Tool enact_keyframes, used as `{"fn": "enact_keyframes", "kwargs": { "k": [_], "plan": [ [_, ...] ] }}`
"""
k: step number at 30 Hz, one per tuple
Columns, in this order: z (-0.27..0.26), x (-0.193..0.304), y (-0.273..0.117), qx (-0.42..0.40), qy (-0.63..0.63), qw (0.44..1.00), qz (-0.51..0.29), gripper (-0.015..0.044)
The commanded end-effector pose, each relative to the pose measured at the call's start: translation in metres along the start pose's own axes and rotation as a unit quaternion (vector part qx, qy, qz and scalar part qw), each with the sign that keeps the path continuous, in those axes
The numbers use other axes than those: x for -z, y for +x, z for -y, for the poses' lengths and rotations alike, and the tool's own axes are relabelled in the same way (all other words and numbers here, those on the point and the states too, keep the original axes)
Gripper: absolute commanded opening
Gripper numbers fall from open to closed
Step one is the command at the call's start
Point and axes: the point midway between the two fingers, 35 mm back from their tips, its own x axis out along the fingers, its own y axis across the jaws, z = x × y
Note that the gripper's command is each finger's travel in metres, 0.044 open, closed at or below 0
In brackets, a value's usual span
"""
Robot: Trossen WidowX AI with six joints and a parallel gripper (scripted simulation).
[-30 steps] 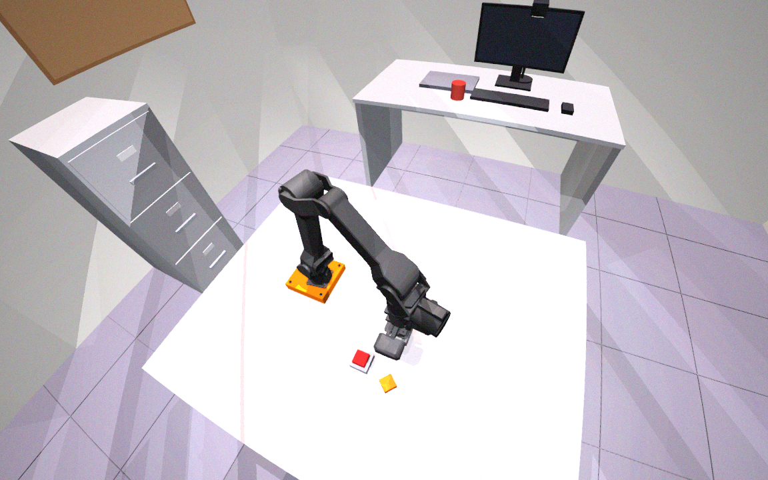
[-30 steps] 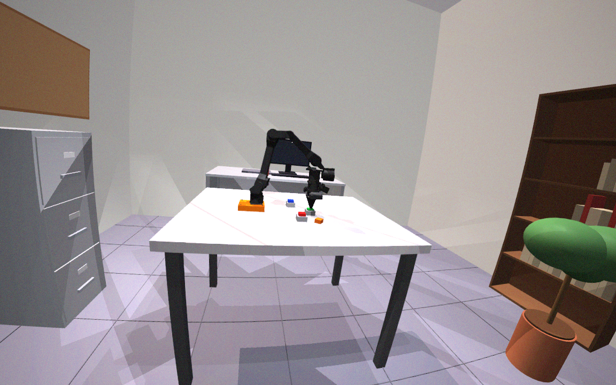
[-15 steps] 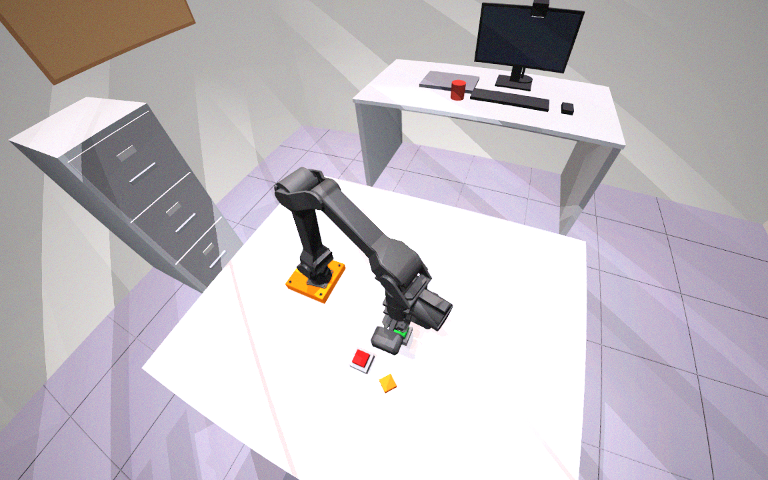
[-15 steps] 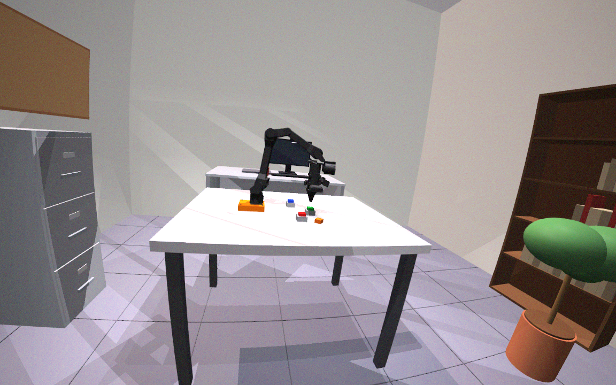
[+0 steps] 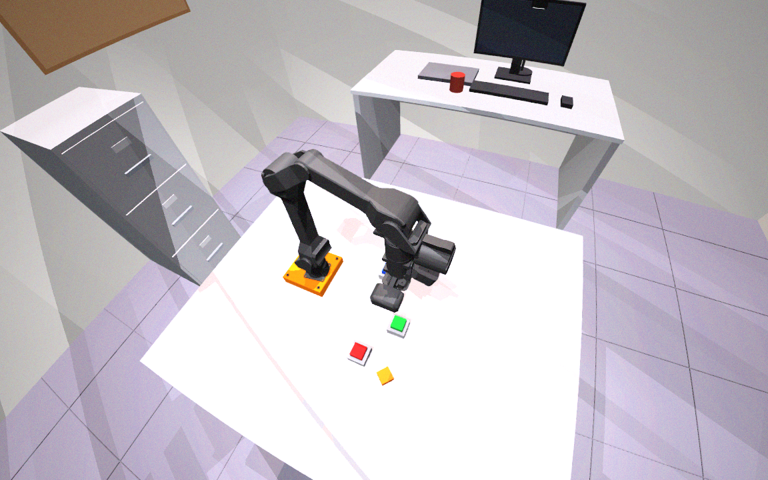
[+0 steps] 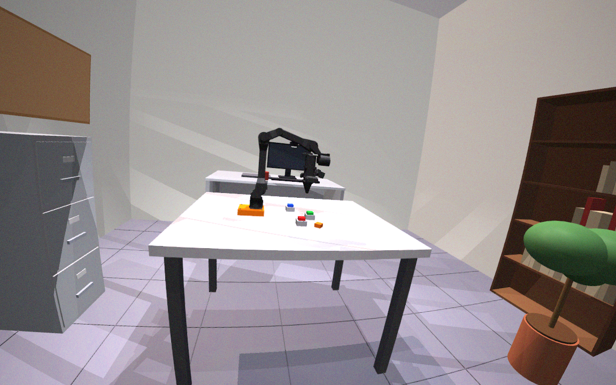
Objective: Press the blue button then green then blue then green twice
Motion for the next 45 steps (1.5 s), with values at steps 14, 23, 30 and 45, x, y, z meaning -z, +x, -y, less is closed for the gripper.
{"fn": "enact_keyframes", "kwargs": {
  "k": [14, 23, 30, 45],
  "plan": [
    [-0.088, 0.069, 0.019, -0.005, -0.002, 1.000, -0.003, 0.0020],
    [-0.088, 0.071, 0.063, -0.005, -0.002, 1.000, -0.003, 0.0020],
    [-0.088, 0.071, 0.073, -0.005, -0.002, 1.000, -0.003, 0.0020],
    [-0.088, 0.071, 0.097, -0.005, -0.002, 1.000, -0.003, 0.0020]
  ]
}}
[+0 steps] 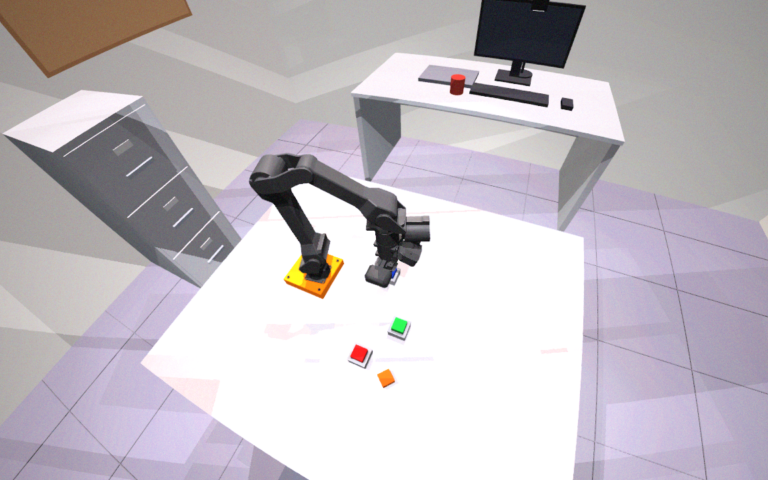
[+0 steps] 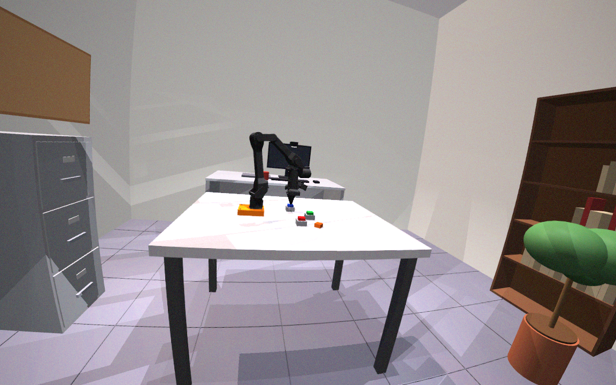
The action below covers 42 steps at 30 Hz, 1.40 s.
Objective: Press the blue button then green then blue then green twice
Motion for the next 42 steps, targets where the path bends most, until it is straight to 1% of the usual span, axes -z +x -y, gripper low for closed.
{"fn": "enact_keyframes", "kwargs": {
  "k": [1, 20, 22, 24, 28, 30, 33, 35, 40, 42],
  "plan": [
    [0.001, 0.003, 0.008, 0.002, 0.002, 1.000, -0.005, 0.0020],
    [0.001, 0.003, 0.008, 0.002, 0.002, 1.000, -0.005, 0.0020],
    [0.000, 0.000, -0.004, 0.001, 0.001, 1.000, -0.003, 0.0020],
    [0.001, 0.002, -0.024, 0.002, 0.002, 1.000, -0.005, 0.0020],
    [0.001, 0.002, -0.027, 0.003, 0.002, 1.000, -0.005, 0.0020],
    [0.001, 0.001, -0.035, 0.003, 0.002, 1.000, -0.005, 0.0020],
    [0.000, 0.000, -0.071, 0.003, 0.002, 1.000, -0.005, 0.0020],
    [0.001, 0.001, -0.087, 0.003, 0.002, 1.000, -0.005, 0.0020],
    [0.002, 0.000, -0.089, 0.003, 0.002, 1.000, -0.005, 0.0020],
    [0.013, -0.013, -0.090, 0.003, 0.002, 1.000, -0.005, 0.0020]
  ]
}}
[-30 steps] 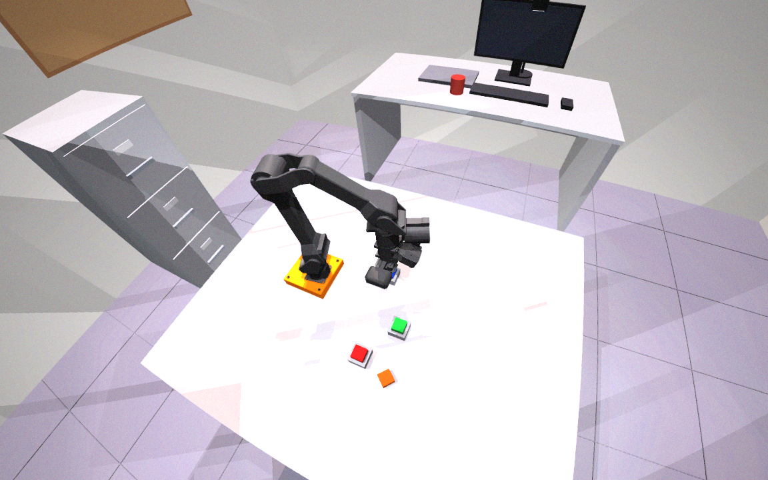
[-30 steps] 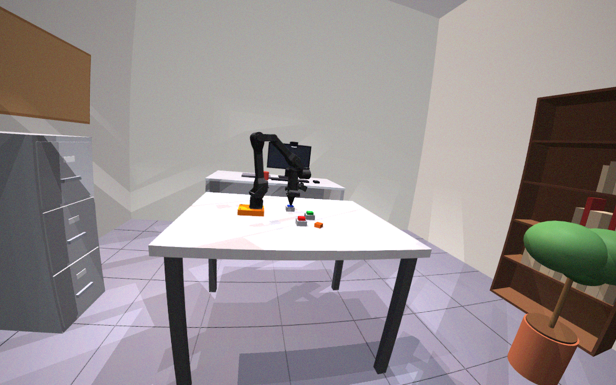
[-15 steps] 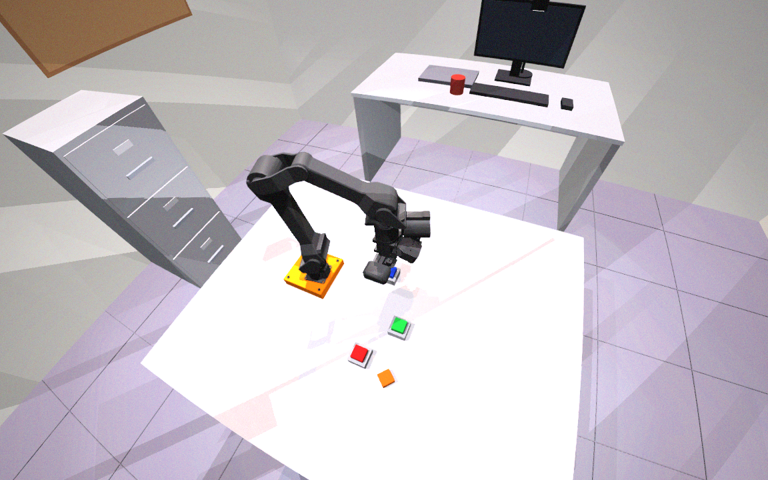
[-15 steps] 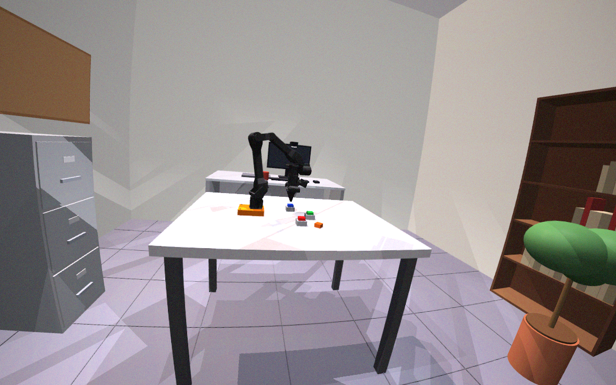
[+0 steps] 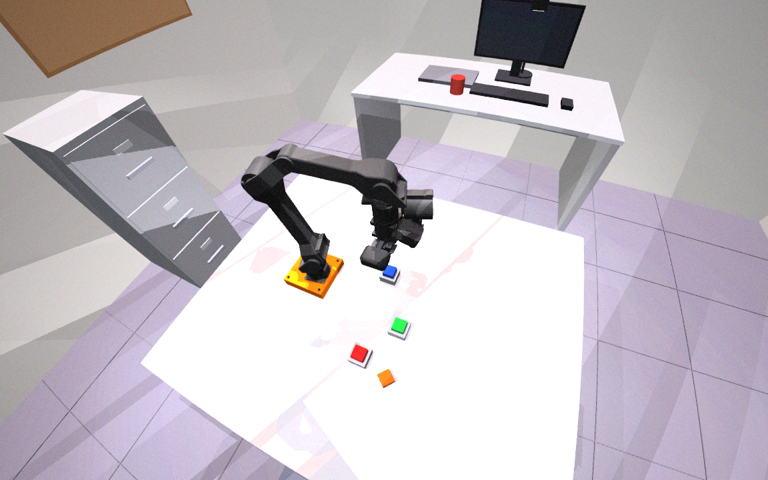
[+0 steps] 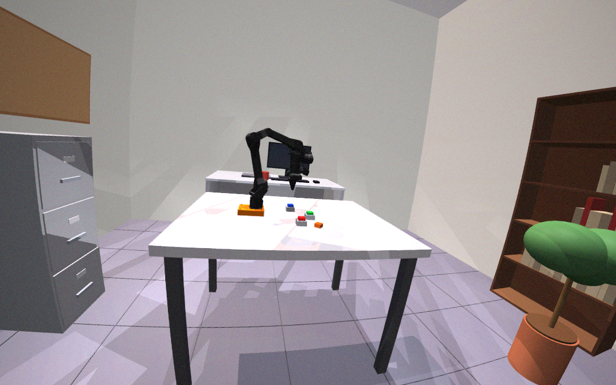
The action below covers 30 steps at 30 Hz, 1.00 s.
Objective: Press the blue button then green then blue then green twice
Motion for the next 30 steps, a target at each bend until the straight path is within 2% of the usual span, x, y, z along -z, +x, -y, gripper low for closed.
{"fn": "enact_keyframes", "kwargs": {
  "k": [1, 11, 17, 23, 30],
  "plan": [
    [0.019, -0.021, -0.004, 0.002, 0.002, 1.000, 0.000, 0.0020],
    [0.138, -0.082, -0.004, 0.006, 0.002, 1.000, 0.002, 0.0020],
    [0.141, -0.083, -0.002, 0.006, 0.002, 1.000, 0.002, 0.0020],
    [0.141, -0.083, 0.056, 0.006, 0.002, 1.000, 0.002, 0.0020],
    [0.141, -0.083, 0.060, 0.006, 0.002, 1.000, 0.002, 0.0020]
  ]
}}
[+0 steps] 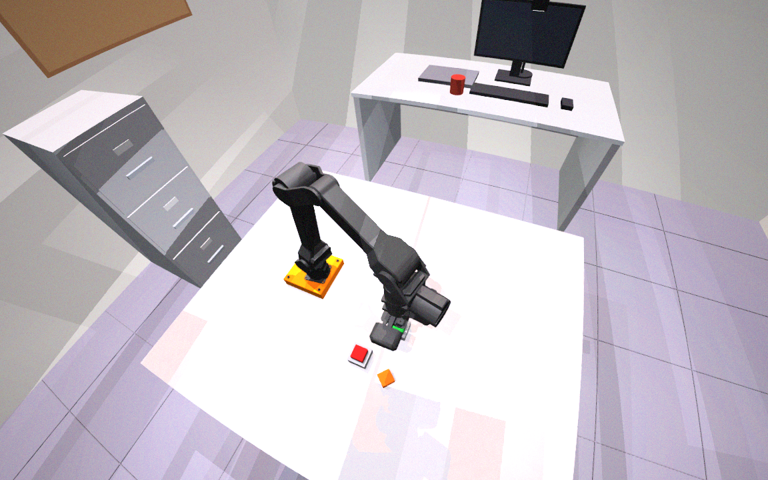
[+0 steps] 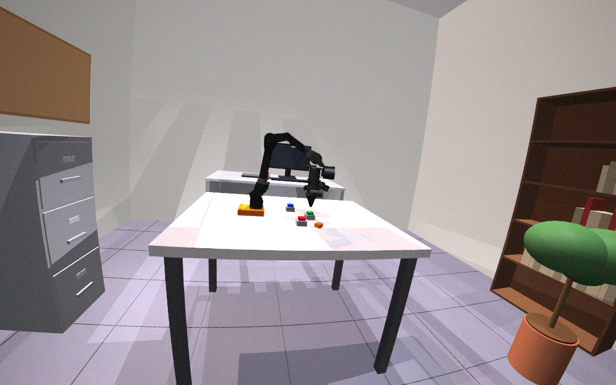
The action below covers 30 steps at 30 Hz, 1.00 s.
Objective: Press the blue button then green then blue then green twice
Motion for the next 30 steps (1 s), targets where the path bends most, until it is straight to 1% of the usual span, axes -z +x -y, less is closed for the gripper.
{"fn": "enact_keyframes", "kwargs": {
  "k": [1, 19, 30],
  "plan": [
    [0.000, 0.000, 0.006, 0.000, -0.002, 1.000, 0.001, 0.0020],
    [0.000, 0.000, 0.035, 0.000, -0.002, 1.000, 0.001, 0.0020],
    [0.000, 0.000, 0.036, 0.000, -0.002, 1.000, 0.001, 0.0020]
  ]
}}
